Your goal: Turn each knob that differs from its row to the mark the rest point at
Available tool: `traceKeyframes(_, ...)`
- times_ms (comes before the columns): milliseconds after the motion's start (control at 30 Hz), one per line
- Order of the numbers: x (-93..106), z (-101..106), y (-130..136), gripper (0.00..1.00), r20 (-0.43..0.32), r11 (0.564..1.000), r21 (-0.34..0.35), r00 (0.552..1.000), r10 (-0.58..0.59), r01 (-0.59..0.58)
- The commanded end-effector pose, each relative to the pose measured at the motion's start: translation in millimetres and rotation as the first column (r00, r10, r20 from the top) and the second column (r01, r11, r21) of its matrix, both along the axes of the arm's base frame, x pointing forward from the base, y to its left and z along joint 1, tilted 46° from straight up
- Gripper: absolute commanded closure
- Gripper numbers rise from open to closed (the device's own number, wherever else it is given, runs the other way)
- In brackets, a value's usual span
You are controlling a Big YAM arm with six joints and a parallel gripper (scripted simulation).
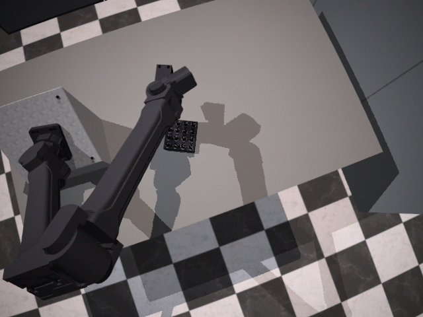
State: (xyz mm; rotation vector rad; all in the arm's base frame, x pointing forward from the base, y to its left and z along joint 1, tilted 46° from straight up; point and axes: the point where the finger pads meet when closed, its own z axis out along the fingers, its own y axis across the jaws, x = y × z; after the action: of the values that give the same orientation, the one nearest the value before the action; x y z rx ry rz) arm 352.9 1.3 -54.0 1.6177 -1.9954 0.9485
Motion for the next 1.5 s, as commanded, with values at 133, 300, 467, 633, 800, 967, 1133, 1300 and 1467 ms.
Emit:
traceKeyframes(133, 14.6, 6.4, 18.0, 0.81, 0.018, 0.999, 0.013, 0.999, 0.039, -0.039)
traceKeyframes(300, 14.6, 6.4, 18.0, 0.81, 0.018, 0.999, 0.013, 0.999, 0.039, -0.039)
traceKeyframes(467, 14.6, 6.4, 18.0, 0.81, 0.018, 0.999, 0.013, 0.999, 0.039, -0.039)
traceKeyframes(633, 14.6, 6.2, 18.0, 0.81, 0.018, 0.999, 0.013, 0.999, 0.039, -0.04)
traceKeyframes(800, 14.3, 3.8, 17.4, 0.81, 0.02, 0.999, 0.013, 0.999, 0.04, -0.041)
traceKeyframes(967, 9.7, -2.5, 8.9, 0.81, 0.01, 1.0, 0.009, 1.0, 0.028, -0.028)
traceKeyframes(1133, 2.9, -5.5, -4.9, 0.81, 0.0, 1.0, 0.004, 1.0, 0.005, -0.005)
traceKeyframes(1300, 7.6, -6.6, -5.7, 0.81, 0.007, 1.0, 0.006, 1.0, 0.005, -0.005)
traceKeyframes(1467, 2.7, -13.5, -12.0, 0.81, -0.006, 1.0, 0.001, 1.0, 0.005, -0.005)
